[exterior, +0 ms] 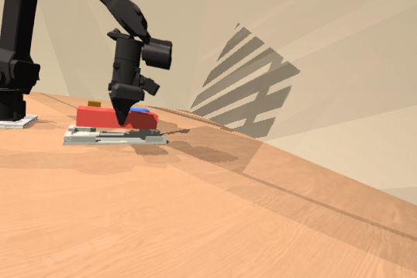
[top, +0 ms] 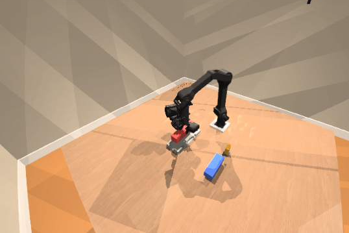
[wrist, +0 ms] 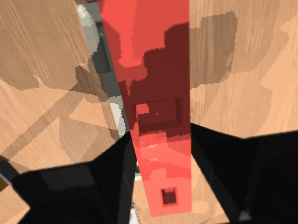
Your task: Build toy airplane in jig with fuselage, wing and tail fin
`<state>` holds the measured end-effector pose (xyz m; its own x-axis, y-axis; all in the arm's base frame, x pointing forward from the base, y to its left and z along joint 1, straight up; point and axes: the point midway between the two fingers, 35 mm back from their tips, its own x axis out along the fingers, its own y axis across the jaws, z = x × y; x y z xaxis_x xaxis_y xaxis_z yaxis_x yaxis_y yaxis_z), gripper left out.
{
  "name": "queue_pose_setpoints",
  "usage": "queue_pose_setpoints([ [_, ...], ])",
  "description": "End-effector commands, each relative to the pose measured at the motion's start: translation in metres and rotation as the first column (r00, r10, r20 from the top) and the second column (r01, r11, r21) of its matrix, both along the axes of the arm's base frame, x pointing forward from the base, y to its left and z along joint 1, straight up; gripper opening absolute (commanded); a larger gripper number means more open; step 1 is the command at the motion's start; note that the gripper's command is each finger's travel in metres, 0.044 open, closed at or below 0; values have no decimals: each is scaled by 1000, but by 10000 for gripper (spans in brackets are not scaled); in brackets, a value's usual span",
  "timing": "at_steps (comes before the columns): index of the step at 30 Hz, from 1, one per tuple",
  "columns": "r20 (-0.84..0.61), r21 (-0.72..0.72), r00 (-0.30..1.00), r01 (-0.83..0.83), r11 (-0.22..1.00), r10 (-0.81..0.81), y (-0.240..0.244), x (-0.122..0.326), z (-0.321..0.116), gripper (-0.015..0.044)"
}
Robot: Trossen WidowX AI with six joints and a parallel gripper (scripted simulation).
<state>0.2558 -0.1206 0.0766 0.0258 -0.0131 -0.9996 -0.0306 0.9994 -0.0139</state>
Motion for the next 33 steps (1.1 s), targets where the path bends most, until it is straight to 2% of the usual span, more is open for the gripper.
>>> queue_pose_setpoints([
  [1,-2,4,1000,-3,1000,3,1,0,-8,195],
  [11,-2,4,1000,-3,1000,3,1,-1,-17,195],
  [16,-3,1,1000,-1,1000,1,1,-1,-15,161],
  [21,-3,1,1000,-1,1000,1,1,-1,-15,30],
  [33,-3,1,1000,-1,1000,1,1,-1,-15,345],
])
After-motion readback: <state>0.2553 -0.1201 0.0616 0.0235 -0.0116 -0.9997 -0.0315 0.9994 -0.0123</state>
